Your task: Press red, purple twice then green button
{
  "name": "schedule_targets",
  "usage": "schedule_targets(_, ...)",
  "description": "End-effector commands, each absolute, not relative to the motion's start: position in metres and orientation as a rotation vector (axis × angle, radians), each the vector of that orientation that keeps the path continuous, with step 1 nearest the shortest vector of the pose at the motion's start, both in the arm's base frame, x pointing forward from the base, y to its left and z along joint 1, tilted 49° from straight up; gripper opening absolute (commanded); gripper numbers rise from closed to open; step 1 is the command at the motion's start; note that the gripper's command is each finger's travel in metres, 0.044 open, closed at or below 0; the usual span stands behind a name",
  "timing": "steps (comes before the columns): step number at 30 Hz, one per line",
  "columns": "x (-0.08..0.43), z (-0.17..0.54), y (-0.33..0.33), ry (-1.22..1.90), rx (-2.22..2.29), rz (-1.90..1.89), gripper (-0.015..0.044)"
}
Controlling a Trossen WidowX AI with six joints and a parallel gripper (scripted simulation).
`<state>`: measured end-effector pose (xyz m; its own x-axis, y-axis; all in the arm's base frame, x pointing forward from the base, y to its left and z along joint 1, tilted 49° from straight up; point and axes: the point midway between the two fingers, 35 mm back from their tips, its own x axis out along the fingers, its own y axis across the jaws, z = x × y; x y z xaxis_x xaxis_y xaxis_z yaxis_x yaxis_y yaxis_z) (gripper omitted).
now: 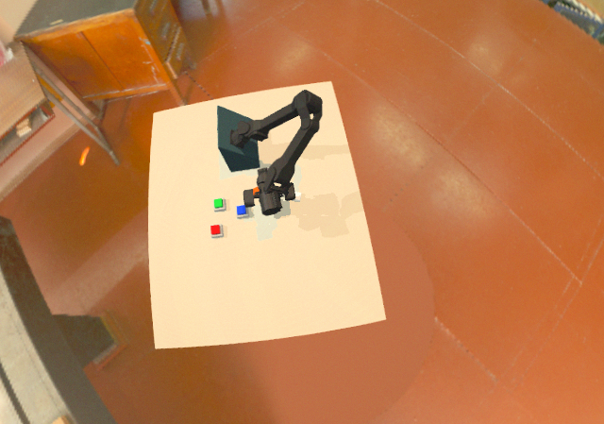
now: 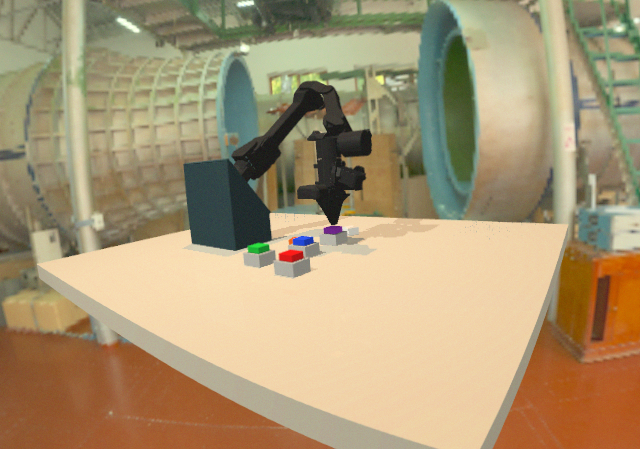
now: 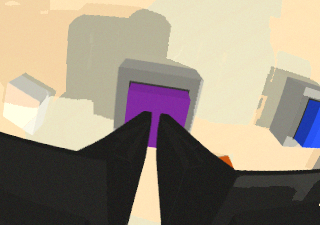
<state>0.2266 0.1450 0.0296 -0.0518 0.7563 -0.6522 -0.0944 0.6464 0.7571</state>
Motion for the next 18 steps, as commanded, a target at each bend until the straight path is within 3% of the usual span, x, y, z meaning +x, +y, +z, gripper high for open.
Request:
schedule_targets(1,0.2226,0.0234,0.1502,1.484,0.592,0.759,0.002)
schedule_targets(18,0.2216,0.0191,0.1557,1.484,0.593,0.76,0.002)
